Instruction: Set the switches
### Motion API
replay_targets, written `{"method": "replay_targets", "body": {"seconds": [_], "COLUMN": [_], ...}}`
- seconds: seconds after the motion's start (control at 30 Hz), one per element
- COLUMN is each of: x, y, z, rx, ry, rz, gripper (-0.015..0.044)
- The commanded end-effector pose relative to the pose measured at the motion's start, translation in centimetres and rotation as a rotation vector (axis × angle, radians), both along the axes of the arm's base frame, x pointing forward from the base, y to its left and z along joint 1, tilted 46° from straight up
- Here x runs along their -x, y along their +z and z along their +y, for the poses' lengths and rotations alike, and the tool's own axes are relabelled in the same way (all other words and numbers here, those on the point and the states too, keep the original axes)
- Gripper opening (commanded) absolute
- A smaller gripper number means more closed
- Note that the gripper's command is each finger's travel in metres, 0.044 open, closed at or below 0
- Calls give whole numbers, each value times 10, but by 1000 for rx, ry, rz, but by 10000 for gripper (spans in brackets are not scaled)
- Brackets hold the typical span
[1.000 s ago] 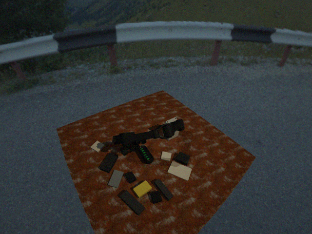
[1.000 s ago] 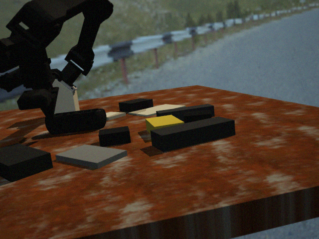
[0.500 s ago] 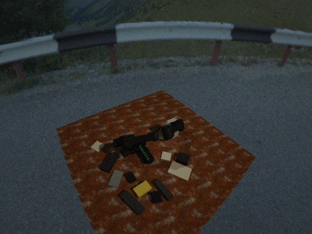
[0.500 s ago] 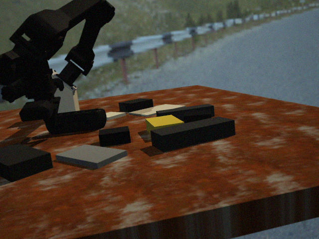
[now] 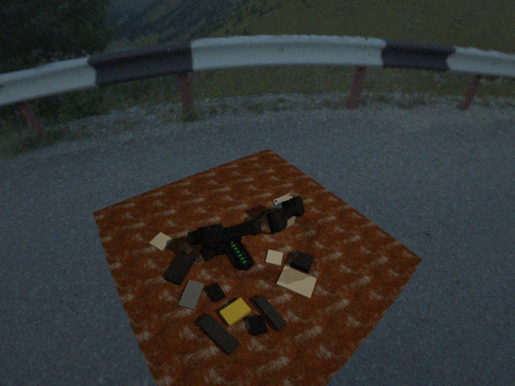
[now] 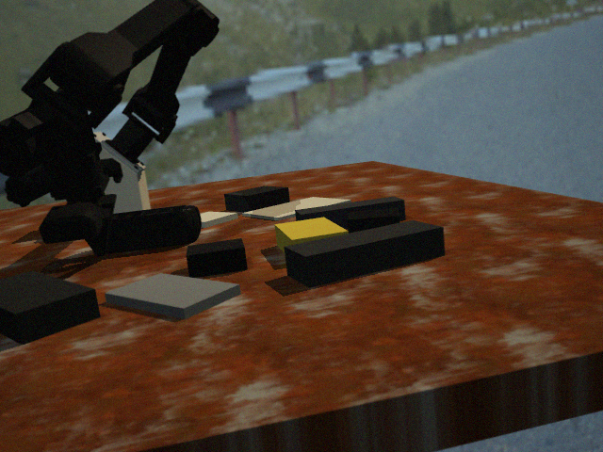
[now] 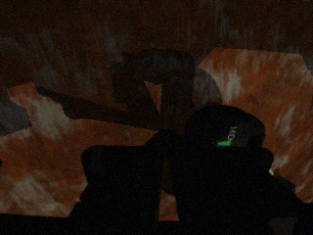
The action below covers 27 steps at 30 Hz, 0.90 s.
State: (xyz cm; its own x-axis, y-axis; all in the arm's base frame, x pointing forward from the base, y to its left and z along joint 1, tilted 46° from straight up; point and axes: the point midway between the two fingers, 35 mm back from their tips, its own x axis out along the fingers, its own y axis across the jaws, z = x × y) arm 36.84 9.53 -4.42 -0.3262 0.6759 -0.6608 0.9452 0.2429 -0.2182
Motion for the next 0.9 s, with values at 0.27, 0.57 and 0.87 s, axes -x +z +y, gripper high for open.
{"method": "replay_targets", "body": {"seconds": [0.27, 0.57, 0.87], "x": [5, 9, 12], "y": [-1, -1, -1], "z": [1, 1, 1], "rx": [-2, -2, -2], "ry": [-3, -3, -3], "rz": [4, 5, 5], "gripper": [0, 0, 0]}}
